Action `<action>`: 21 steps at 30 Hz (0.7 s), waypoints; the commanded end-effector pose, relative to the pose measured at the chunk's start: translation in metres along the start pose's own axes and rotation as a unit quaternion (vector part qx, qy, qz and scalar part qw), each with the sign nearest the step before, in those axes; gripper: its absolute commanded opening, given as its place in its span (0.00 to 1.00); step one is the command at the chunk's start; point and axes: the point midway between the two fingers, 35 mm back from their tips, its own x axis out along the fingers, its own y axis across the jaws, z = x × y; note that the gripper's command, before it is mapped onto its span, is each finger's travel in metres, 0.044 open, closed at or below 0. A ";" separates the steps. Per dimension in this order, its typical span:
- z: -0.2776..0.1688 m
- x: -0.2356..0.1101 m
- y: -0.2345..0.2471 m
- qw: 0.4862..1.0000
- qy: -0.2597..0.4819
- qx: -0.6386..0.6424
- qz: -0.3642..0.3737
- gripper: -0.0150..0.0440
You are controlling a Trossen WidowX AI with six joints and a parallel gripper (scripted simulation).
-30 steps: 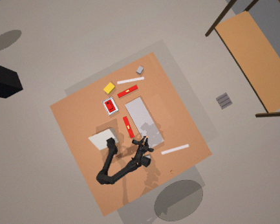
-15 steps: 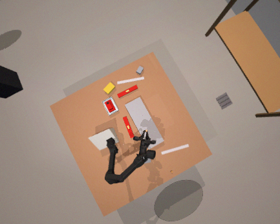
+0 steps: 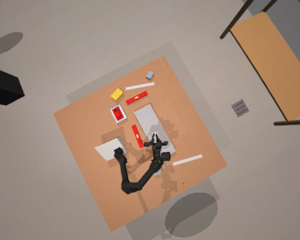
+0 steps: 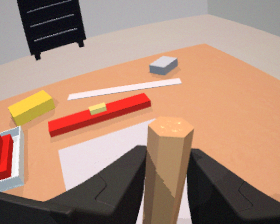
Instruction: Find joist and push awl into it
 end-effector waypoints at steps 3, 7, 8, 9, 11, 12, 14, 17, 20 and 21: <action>0.006 0.019 0.002 0.998 -0.012 -0.029 0.046 0.25; 0.006 0.033 0.005 0.996 -0.018 -0.045 0.077 0.25; 0.006 0.037 0.005 0.995 -0.019 -0.049 0.085 0.25; 0.006 0.041 0.006 0.994 -0.021 -0.053 0.093 0.25; 0.007 0.048 0.008 0.992 -0.025 -0.061 0.108 0.25; 0.007 0.051 0.009 0.991 -0.027 -0.065 0.116 0.25; 0.007 0.059 0.011 0.988 -0.031 -0.072 0.131 0.25; 0.006 0.070 0.014 0.984 -0.038 -0.083 0.153 0.25; 0.006 0.080 0.017 0.980 -0.045 -0.091 0.174 0.25; 0.006 0.083 0.018 0.978 -0.047 -0.093 0.181 0.25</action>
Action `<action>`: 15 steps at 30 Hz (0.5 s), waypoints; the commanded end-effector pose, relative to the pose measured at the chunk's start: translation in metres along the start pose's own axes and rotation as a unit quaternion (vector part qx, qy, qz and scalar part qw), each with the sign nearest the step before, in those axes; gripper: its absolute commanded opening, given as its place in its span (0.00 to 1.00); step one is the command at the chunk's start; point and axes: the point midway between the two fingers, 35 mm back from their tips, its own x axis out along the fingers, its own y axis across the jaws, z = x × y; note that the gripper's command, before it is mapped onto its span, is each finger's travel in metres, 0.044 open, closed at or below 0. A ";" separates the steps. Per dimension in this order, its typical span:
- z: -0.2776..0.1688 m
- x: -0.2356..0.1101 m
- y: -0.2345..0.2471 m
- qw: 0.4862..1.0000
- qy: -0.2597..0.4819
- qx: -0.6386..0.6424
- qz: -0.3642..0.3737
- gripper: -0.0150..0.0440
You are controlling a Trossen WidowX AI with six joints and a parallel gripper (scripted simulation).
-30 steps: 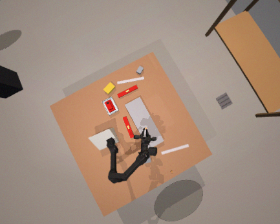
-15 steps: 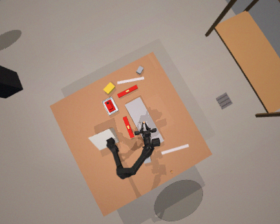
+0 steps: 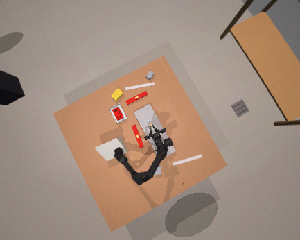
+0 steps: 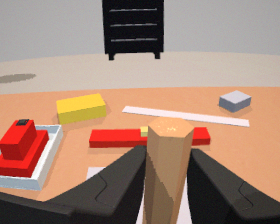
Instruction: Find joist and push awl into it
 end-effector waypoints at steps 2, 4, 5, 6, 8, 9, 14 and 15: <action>0.002 0.016 -0.001 0.999 -0.017 -0.018 0.030 0.25; 0.002 0.023 -0.001 0.999 -0.022 -0.025 0.042 0.25; 0.002 0.025 -0.001 0.998 -0.024 -0.028 0.046 0.25; 0.002 0.026 -0.001 0.998 -0.026 -0.030 0.049 0.25; 0.002 0.027 -0.001 0.998 -0.026 -0.030 0.050 0.25; 0.002 0.027 -0.001 0.998 -0.026 -0.030 0.050 0.25; 0.001 0.027 -0.001 0.998 -0.026 -0.030 0.050 0.25; 0.000 0.027 -0.001 0.998 -0.026 -0.030 0.050 0.25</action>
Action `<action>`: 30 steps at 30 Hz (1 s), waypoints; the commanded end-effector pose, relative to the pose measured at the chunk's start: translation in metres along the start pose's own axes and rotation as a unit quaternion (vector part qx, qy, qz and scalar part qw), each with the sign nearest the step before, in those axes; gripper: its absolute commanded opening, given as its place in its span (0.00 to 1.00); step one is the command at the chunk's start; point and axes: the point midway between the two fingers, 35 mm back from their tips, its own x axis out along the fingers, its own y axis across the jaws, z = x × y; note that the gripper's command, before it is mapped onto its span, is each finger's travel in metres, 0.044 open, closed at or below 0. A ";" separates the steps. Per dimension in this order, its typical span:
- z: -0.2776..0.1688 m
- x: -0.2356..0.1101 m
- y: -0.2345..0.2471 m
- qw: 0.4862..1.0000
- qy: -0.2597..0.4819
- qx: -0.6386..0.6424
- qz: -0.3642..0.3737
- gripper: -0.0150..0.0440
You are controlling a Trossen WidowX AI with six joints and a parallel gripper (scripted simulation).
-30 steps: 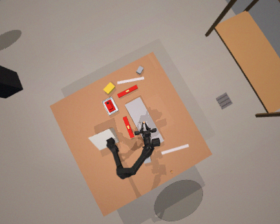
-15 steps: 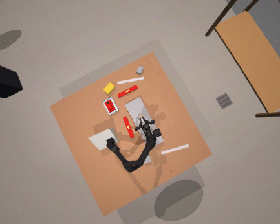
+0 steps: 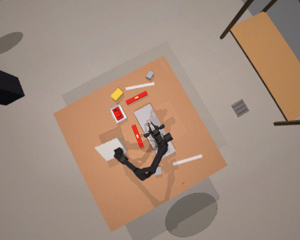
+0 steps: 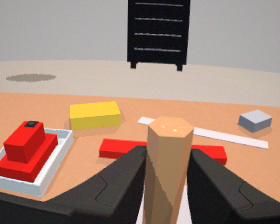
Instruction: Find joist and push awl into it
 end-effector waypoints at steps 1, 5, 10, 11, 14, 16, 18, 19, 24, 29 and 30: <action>0.001 0.000 -0.001 1.000 -0.005 -0.004 -0.001 0.25; -0.005 0.000 -0.002 1.000 -0.005 -0.004 -0.001 0.25; -0.012 0.001 -0.002 1.000 -0.005 -0.004 -0.001 0.25; -0.013 0.001 -0.002 1.000 -0.005 -0.004 -0.001 0.25; -0.017 0.001 -0.002 1.000 -0.005 -0.004 -0.001 0.25; -0.020 0.002 -0.002 1.000 -0.004 -0.004 -0.001 0.25; -0.023 0.002 -0.002 1.000 -0.004 -0.004 -0.001 0.25; -0.024 0.002 -0.002 1.000 -0.004 -0.004 -0.001 0.25; -0.032 0.003 -0.002 1.000 -0.004 -0.004 -0.001 0.25; -0.036 0.003 -0.002 1.000 -0.004 -0.004 -0.001 0.25; -0.037 0.003 -0.002 1.000 -0.004 -0.004 -0.001 0.25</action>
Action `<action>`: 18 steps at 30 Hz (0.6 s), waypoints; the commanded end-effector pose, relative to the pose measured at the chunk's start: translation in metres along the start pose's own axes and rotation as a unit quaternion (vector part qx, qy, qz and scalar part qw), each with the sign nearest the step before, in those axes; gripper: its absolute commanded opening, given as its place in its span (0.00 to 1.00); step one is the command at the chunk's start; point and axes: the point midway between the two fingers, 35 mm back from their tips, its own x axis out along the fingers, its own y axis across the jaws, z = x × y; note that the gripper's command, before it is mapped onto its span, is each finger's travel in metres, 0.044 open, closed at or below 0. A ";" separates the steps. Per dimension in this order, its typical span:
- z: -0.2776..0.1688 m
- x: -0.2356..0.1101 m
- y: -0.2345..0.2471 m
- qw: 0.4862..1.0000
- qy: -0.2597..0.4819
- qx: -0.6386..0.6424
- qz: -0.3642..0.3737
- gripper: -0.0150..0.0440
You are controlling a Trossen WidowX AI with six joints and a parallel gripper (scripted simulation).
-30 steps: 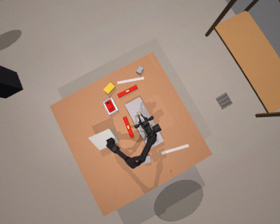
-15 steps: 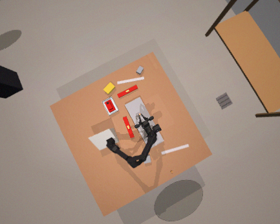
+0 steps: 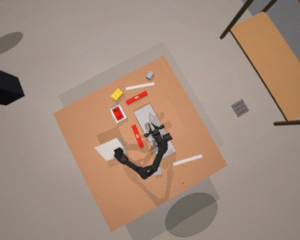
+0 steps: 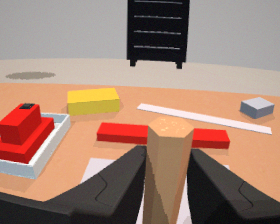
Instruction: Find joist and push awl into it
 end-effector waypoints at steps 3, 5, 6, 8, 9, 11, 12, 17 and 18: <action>-0.005 0.002 0.000 1.000 -0.003 -0.004 0.001 0.25; -0.008 0.002 0.000 1.000 -0.003 -0.004 0.001 0.25; -0.010 0.002 0.000 1.000 -0.003 -0.004 0.001 0.25; -0.013 0.002 0.000 1.000 -0.003 -0.004 0.001 0.25; -0.015 0.003 0.000 1.000 -0.003 -0.004 0.001 0.25; -0.018 0.003 0.000 1.000 -0.003 -0.004 0.001 0.25; -0.020 0.003 0.000 1.000 -0.003 -0.004 0.001 0.25; -0.028 0.004 0.000 1.000 -0.003 -0.004 0.001 0.25; -0.030 0.004 0.000 1.000 -0.003 -0.004 0.001 0.25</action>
